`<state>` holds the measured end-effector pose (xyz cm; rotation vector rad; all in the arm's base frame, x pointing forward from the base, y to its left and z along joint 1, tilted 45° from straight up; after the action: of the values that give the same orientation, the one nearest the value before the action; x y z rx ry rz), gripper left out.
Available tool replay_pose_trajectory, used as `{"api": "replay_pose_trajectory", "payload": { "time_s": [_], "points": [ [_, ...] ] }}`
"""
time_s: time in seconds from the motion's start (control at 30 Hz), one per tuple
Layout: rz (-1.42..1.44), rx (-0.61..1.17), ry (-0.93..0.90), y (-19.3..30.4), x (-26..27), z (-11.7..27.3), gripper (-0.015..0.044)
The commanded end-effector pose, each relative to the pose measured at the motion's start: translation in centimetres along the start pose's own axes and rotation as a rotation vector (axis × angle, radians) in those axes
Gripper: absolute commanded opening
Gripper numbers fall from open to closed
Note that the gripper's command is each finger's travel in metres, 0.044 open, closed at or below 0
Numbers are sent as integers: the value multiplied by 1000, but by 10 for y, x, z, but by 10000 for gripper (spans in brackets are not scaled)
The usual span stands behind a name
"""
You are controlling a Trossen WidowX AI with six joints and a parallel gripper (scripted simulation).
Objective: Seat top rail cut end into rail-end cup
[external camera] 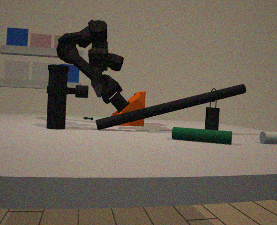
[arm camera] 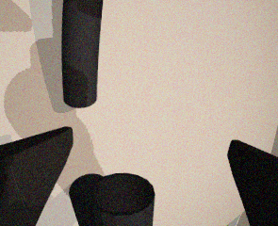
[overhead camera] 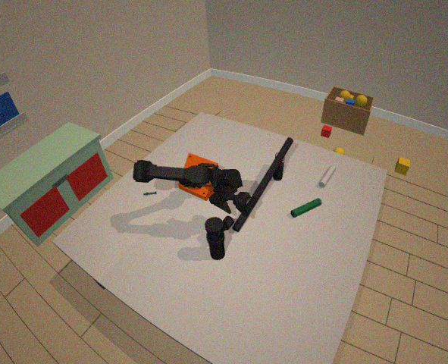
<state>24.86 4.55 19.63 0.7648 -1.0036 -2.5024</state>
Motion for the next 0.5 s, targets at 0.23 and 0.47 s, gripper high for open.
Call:
{"api": "replay_pose_trajectory", "payload": {
  "time_s": [0.23, 0.47],
  "points": [
    [-595, -30, -34, -47, -22, 28, 440],
    [-1044, -20, -47, -82, -30, 54, 440]
  ]
}}
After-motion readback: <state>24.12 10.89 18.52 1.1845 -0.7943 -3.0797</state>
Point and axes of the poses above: the point midway between the two fingers, 35 mm back from their tips, its own z axis back along the fingers, its own x axis across the jaws, y = z × x, the point moved 6 cm from there along z, back along the fingers, and after that the axes turned 7 degrees about z, right-handed, at the moved point
